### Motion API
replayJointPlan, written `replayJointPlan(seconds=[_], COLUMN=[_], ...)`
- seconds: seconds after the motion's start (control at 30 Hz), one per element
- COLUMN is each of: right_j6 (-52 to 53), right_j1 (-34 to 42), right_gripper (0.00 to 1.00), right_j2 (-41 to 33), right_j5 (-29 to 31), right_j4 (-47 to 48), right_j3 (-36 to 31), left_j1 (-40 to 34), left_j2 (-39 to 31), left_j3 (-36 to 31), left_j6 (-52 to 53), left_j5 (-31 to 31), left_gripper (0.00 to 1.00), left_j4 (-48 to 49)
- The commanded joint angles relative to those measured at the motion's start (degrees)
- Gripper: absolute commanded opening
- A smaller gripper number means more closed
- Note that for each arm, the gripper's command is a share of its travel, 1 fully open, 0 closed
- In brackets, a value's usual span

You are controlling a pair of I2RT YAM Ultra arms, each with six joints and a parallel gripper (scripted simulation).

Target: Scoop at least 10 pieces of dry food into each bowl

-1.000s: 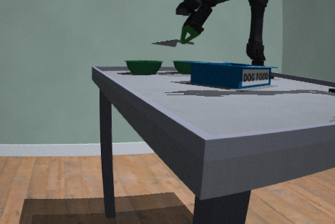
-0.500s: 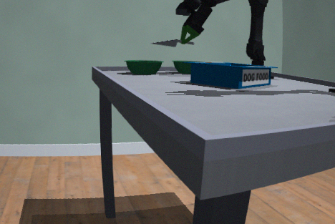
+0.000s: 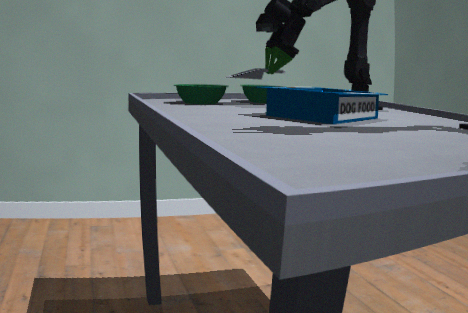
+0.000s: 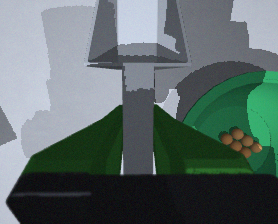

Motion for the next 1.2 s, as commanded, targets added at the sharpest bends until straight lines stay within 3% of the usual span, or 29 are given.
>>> replayJointPlan(seconds=[0.0, 0.23, 0.47, 0.53, 1.17], right_j6=[0.35, 0.62, 0.57, 0.28, 0.02], right_j1=[3.59, 10.63, 10.95, 10.93, 10.74], right_gripper=[0.0, 0.0, 0.0, 0.0, 0.0], right_j2=[-2.7, -4.62, -4.69, -4.0, -1.71], right_j5=[0.74, 1.53, 1.22, 1.23, 0.34], right_j4=[4.02, 6.7, 5.36, 6.31, 9.93], right_j3=[-2.41, -6.54, -4.35, -8.23, -9.72], left_j1=[0.26, 0.26, 0.26, 0.26, 0.26], left_j2=[-0.38, -0.38, -0.38, -0.38, -0.38], left_j3=[1.49, 1.49, 1.49, 1.49, 1.49], left_j6=[0.21, 0.21, 0.21, 0.21, 0.21], left_j5=[-0.19, -0.19, -0.19, -0.19, -0.19], left_gripper=[0.26, 0.26, 0.26, 0.26, 0.26], left_j4=[1.28, 1.28, 1.28, 1.28, 1.28])
